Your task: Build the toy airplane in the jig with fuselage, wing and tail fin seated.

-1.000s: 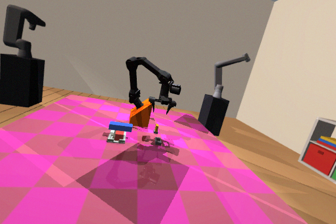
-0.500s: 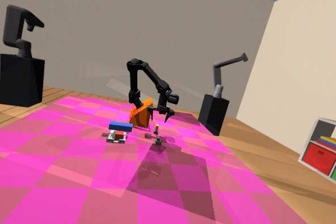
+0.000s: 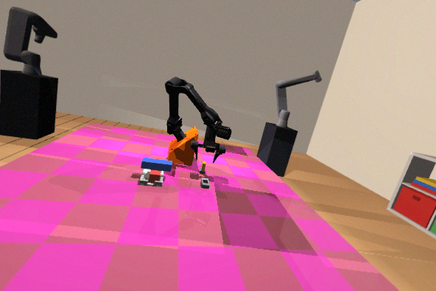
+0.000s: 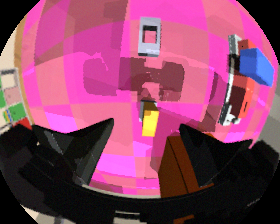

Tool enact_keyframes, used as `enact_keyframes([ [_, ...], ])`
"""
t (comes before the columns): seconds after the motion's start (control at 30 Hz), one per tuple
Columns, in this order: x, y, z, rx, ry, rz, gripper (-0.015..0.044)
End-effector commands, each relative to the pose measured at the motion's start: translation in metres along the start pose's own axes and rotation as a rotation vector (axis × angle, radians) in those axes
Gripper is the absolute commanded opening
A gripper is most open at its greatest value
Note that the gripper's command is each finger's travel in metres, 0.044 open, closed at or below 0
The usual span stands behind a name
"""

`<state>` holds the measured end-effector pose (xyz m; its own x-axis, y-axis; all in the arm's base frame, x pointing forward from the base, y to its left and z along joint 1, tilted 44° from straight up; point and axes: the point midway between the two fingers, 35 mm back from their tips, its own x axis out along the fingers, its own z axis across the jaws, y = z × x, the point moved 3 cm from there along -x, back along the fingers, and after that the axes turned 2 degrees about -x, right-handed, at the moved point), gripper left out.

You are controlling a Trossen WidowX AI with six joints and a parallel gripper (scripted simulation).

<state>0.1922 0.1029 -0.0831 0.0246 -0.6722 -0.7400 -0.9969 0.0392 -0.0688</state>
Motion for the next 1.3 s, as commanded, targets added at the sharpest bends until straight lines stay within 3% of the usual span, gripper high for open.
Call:
enact_keyframes([
  [0.0, 0.011, 0.002, -0.002, -0.012, 0.014, 0.003, 0.0440],
  [0.67, 0.040, 0.003, -0.004, -0.011, 0.017, 0.003, 0.0440],
  [1.17, 0.040, 0.003, -0.004, -0.011, 0.017, 0.003, 0.0046],
  [1.27, 0.040, 0.003, -0.004, -0.011, 0.017, 0.003, 0.0026],
])
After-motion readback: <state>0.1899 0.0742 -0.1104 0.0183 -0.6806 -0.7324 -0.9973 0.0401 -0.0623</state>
